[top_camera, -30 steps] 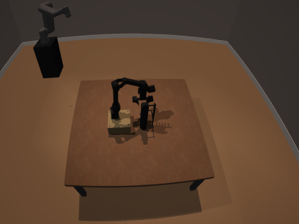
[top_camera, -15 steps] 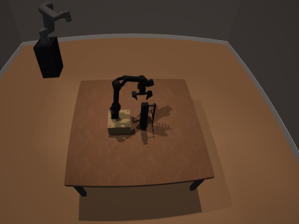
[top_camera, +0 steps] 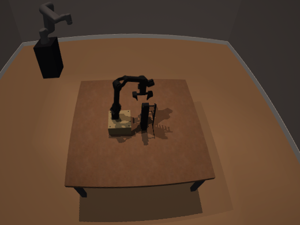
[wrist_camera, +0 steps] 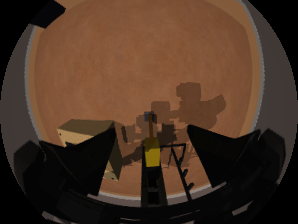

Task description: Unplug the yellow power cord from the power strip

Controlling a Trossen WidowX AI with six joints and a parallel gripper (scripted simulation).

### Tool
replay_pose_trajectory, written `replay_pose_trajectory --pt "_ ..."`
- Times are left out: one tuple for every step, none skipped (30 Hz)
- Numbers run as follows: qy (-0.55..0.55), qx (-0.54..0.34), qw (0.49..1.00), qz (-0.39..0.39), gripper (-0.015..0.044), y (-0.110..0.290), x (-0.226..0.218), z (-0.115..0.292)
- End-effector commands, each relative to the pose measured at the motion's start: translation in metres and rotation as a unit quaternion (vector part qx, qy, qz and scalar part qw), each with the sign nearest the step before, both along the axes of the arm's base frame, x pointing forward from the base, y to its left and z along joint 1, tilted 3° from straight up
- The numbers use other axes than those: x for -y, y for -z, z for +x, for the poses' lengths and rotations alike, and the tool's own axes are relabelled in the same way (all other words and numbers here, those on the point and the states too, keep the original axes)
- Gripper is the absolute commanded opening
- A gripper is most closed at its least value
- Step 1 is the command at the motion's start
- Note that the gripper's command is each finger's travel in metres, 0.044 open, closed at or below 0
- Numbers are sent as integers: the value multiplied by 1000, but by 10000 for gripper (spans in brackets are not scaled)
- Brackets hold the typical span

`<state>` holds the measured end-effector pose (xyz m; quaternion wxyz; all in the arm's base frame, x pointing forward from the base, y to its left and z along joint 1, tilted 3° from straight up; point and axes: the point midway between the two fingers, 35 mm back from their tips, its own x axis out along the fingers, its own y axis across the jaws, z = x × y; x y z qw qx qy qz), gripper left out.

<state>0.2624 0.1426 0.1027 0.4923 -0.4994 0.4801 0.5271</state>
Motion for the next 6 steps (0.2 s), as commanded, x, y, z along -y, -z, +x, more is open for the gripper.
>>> replay_pose_trajectory --pt "2 -2 1000 1 440 0 -1 0" --pt "2 -2 1000 1 440 0 -1 0" --pt "2 -2 1000 1 440 0 -1 0" --pt "2 -2 1000 1 440 0 -1 0" --pt "2 -2 1000 1 440 0 -1 0" --pt "2 -2 1000 1 440 0 -1 0"
